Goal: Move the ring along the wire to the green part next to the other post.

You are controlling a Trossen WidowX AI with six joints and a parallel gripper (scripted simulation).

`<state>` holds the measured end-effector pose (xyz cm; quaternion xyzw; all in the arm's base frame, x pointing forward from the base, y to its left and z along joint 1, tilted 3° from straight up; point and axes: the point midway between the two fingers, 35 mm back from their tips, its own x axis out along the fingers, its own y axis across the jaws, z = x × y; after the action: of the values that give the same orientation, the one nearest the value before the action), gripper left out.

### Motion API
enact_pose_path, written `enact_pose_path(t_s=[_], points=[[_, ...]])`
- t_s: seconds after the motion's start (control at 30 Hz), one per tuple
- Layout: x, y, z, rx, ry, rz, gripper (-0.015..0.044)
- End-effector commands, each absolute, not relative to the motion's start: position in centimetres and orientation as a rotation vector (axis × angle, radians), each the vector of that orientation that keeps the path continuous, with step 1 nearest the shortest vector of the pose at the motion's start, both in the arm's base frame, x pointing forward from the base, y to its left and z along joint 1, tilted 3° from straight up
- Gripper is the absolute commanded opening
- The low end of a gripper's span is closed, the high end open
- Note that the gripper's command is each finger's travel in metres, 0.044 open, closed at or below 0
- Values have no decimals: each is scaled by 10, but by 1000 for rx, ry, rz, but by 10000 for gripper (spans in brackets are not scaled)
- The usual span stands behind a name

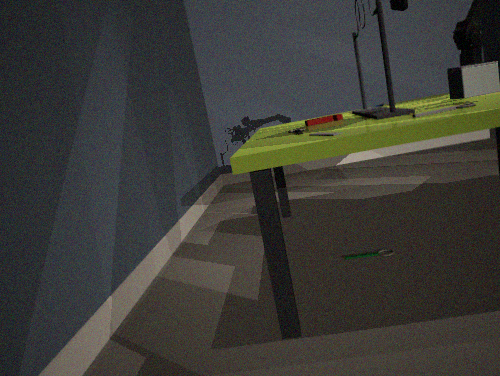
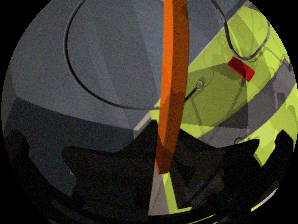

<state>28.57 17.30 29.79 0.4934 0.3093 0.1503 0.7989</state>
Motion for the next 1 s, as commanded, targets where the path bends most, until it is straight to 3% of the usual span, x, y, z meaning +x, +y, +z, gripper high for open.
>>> enact_pose_path(t_s=[0.0, 0.97], points=[[286, 173, 301, 1016, 653, 315, -150], [287, 167, 292, 704, 637, 231, -150]])
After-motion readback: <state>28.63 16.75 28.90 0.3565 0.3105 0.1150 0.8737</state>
